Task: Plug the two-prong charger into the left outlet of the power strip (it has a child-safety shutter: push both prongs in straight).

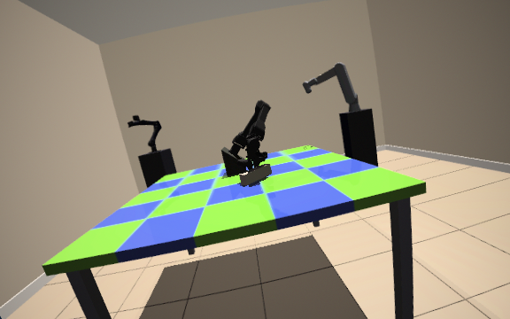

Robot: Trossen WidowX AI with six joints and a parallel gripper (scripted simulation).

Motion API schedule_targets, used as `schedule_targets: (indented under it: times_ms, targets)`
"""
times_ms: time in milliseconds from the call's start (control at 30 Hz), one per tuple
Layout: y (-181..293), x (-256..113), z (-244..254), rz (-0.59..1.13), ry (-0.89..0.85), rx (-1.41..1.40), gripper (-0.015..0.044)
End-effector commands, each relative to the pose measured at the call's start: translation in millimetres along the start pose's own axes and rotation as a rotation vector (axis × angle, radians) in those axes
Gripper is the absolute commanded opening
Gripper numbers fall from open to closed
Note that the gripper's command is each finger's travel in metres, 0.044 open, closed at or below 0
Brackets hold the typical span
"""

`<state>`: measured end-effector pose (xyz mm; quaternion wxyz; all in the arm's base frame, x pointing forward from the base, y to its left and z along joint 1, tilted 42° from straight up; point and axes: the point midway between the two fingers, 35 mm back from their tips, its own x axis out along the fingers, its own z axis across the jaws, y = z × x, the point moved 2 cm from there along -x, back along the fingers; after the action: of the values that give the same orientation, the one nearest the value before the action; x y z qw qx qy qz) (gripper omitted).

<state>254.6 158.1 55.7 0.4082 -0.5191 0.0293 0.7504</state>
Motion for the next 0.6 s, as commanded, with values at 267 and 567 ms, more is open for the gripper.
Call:
schedule_targets:
  times_ms: [267, 567]
  targets:
    - [-14.4, -3.7, 0.6, -0.057, -0.009, -0.033, 0.0]
    - [-13.5, -2.9, 0.6, -0.057, -0.009, -0.033, 0.0]
